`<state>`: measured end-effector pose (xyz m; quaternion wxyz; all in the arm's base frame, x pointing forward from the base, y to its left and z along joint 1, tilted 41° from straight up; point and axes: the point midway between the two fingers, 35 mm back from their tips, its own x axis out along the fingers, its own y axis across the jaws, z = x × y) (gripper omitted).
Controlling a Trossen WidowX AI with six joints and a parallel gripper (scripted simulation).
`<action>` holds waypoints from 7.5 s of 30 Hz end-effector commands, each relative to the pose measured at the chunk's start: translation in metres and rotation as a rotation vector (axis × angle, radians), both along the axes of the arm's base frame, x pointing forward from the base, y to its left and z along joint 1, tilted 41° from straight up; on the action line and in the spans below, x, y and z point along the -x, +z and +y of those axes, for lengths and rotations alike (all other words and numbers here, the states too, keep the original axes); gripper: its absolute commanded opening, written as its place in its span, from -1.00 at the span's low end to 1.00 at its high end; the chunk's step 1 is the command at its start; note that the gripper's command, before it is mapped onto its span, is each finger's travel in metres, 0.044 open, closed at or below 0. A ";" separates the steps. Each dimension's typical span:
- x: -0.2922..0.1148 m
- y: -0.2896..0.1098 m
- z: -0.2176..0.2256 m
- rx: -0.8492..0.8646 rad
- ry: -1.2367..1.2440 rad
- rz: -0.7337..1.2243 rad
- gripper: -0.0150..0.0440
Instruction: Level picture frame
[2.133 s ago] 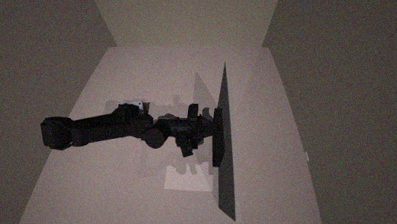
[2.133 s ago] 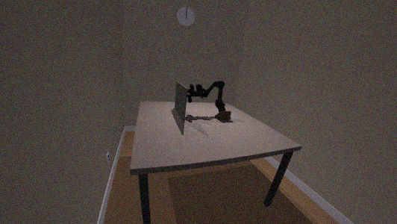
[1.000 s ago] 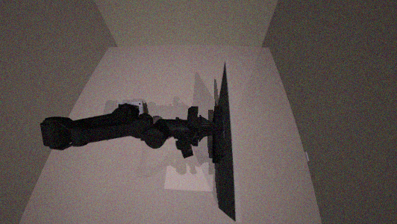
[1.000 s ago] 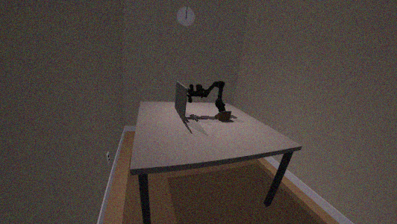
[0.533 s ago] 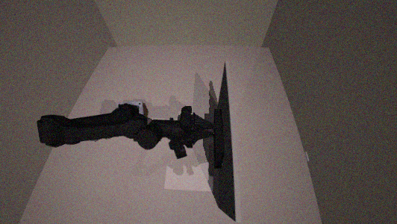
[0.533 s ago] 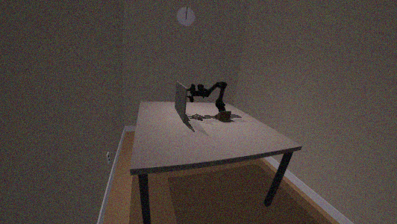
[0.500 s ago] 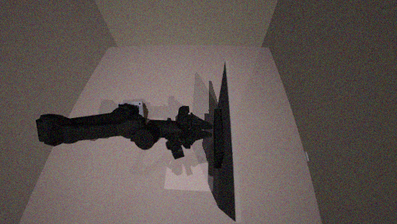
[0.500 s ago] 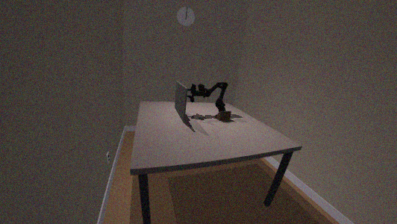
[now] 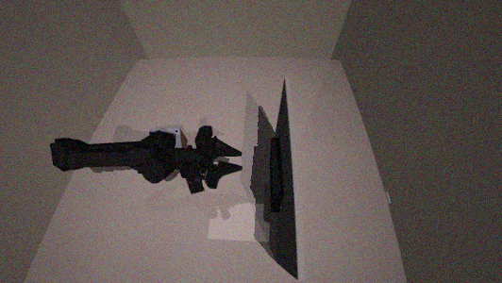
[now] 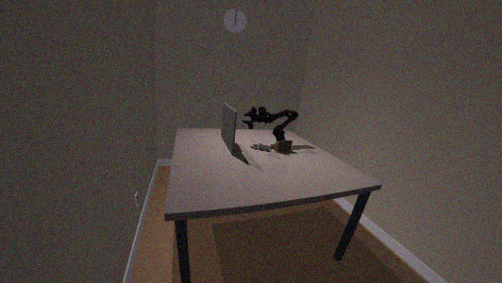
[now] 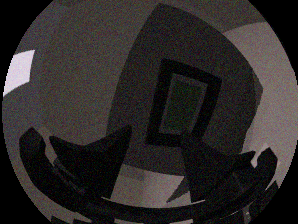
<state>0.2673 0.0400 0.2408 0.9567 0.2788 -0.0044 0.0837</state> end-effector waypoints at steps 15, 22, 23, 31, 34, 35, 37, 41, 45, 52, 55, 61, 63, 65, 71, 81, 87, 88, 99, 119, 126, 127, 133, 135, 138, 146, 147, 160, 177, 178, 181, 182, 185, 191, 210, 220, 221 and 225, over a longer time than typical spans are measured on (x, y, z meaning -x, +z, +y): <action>0.035 0.024 0.033 0.146 0.000 -0.027 0.39; 0.035 0.024 0.033 0.146 0.000 -0.027 0.39; 0.035 0.024 0.033 0.146 0.000 -0.027 0.39; 0.035 0.024 0.033 0.146 0.000 -0.027 0.39; 0.035 0.024 0.033 0.146 0.000 -0.027 0.39; 0.035 0.024 0.033 0.146 0.000 -0.027 0.39; 0.035 0.024 0.033 0.146 0.000 -0.027 0.39; 0.035 0.024 0.033 0.146 0.000 -0.027 0.39; 0.035 0.024 0.033 0.146 0.000 -0.027 0.39; 0.035 0.024 0.033 0.146 0.000 -0.027 0.39; 0.035 0.024 0.033 0.146 0.000 -0.027 0.39; 0.035 0.024 0.033 0.146 0.000 -0.027 0.39; 0.035 0.024 0.033 0.146 0.000 -0.027 0.39; 0.035 0.024 0.033 0.146 0.000 -0.027 0.39; 0.035 0.024 0.033 0.146 0.000 -0.027 0.39; 0.035 0.024 0.033 0.146 0.000 -0.027 0.39; 0.035 0.024 0.033 0.146 0.000 -0.027 0.39; 0.035 0.024 0.033 0.146 0.000 -0.027 0.39; 0.035 0.024 0.033 0.146 0.000 -0.027 0.39; 0.030 -0.007 -0.009 -0.093 0.014 0.007 0.39; 0.030 -0.007 -0.009 -0.093 0.014 0.007 0.39; 0.030 -0.007 -0.009 -0.093 0.014 0.007 0.39; 0.025 -0.005 -0.008 -0.093 0.014 0.007 0.39; 0.017 -0.002 -0.007 -0.093 0.014 0.006 0.39; 0.000 0.002 -0.004 -0.094 0.014 0.005 0.39; -0.048 -0.001 0.004 -0.094 0.014 0.002 0.39; -0.049 -0.002 0.005 -0.094 0.014 0.002 0.39; -0.049 -0.002 0.005 -0.094 0.014 0.002 0.39; -0.068 0.001 0.008 -0.094 0.015 0.001 0.39; -0.070 0.001 0.008 -0.094 0.015 0.001 0.39; -0.074 0.002 0.009 -0.095 0.015 0.001 0.39; -0.076 0.002 0.009 -0.095 0.015 0.001 0.39; -0.080 0.002 0.010 -0.095 0.015 0.000 0.39; -0.088 0.001 0.011 -0.095 0.015 0.000 0.39; -0.089 0.001 0.011 -0.095 0.015 0.000 0.39; -0.089 0.001 0.011 -0.095 0.015 0.000 0.39; -0.089 0.001 0.011 -0.095 0.015 0.000 0.39; -0.089 0.002 0.011 -0.095 0.015 0.000 0.39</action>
